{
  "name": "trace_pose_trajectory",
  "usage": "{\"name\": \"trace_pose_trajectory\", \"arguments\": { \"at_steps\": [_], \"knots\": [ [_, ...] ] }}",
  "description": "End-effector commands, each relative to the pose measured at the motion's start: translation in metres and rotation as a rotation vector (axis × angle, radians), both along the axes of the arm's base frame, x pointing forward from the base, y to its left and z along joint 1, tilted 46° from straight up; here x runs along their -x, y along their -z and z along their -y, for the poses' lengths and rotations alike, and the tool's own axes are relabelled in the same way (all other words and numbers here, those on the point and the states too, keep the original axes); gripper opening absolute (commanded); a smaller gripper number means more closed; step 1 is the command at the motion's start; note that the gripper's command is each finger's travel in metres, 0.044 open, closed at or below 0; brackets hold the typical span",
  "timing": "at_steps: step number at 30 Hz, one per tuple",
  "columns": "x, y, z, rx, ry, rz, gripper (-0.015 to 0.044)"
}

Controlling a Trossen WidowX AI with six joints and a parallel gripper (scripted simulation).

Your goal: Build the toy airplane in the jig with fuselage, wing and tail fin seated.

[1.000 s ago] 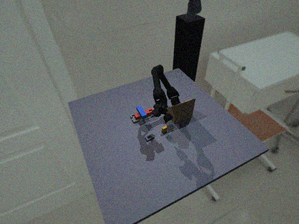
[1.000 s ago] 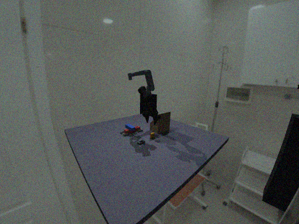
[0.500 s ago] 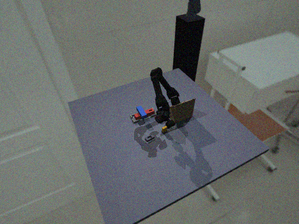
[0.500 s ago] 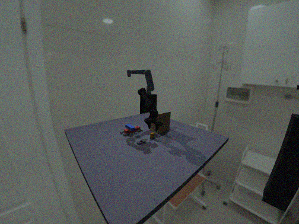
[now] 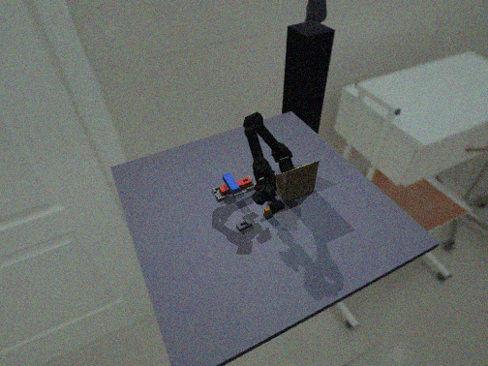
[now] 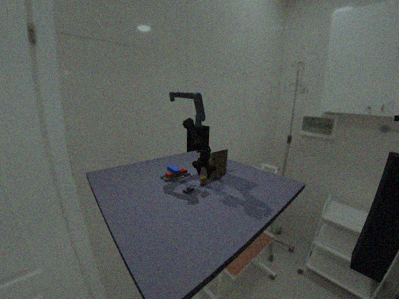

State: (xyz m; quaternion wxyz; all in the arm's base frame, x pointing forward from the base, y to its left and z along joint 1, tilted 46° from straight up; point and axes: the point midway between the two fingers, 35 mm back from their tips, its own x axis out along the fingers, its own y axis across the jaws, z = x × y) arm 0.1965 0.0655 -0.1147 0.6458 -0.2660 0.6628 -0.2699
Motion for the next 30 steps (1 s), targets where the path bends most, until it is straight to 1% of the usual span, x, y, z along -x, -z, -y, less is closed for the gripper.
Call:
{"name": "trace_pose_trajectory", "arguments": {
  "at_steps": [1,27,30],
  "knots": [
    [0.002,0.004,0.007,0.01,-0.004,-0.011,0.044],
    [0.005,0.03,0.036,0.014,-0.003,-0.01,0.044],
    [0.005,0.03,0.036,0.014,-0.003,-0.01,0.0361]
  ]
}}
